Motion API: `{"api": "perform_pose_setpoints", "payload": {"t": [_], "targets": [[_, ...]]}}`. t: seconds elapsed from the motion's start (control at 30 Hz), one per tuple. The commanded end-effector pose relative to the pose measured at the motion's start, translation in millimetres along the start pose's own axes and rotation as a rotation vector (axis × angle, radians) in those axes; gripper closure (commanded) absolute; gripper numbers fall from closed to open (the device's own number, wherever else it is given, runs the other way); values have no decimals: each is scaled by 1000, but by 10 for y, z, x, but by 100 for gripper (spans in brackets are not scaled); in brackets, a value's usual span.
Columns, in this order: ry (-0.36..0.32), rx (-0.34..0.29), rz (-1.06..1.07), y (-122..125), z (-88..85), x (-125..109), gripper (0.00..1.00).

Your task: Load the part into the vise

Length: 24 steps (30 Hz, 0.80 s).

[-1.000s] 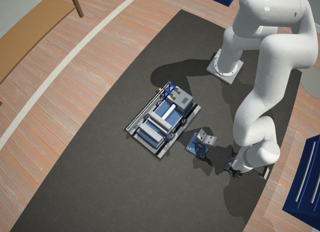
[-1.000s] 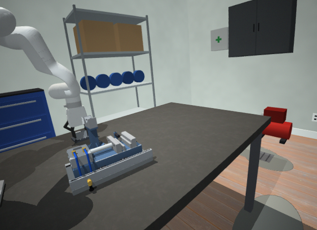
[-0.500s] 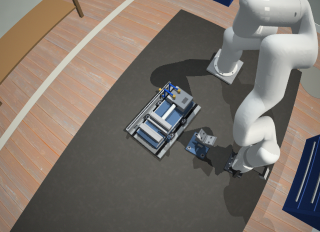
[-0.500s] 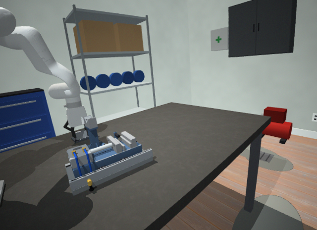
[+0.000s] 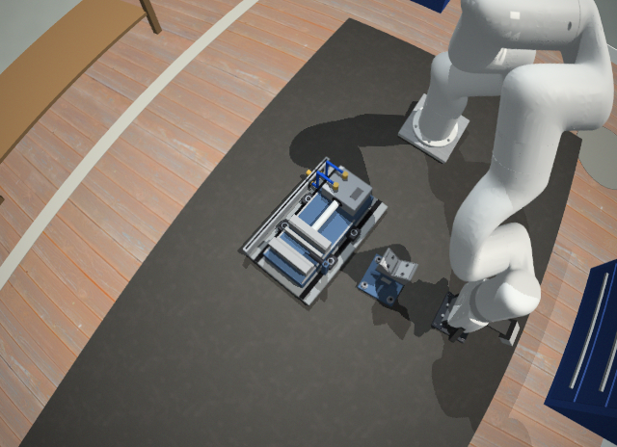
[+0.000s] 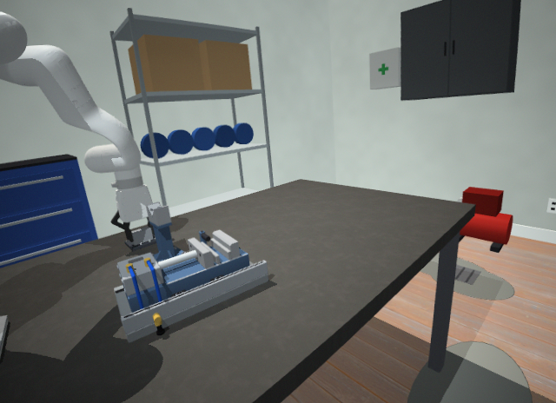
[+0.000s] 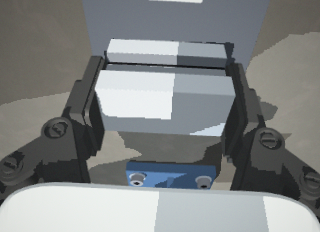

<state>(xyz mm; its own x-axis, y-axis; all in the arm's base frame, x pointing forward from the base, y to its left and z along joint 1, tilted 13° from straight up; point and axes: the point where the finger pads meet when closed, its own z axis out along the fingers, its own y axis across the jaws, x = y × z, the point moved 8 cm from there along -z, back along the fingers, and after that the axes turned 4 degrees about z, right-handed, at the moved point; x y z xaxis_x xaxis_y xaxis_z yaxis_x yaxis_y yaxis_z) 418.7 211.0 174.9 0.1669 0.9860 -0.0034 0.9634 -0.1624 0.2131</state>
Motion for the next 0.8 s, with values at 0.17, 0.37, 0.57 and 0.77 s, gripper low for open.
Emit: {"api": "perform_pose_setpoints", "payload": {"t": [0.17, 0.37, 0.57, 0.77], "targets": [[4, -5, 0, 15, -185, 10, 100], [4, -5, 0, 14, -290, 10, 100], [4, -5, 0, 12, -486, 9, 100], [4, -5, 0, 9, -718, 8, 100]]}}
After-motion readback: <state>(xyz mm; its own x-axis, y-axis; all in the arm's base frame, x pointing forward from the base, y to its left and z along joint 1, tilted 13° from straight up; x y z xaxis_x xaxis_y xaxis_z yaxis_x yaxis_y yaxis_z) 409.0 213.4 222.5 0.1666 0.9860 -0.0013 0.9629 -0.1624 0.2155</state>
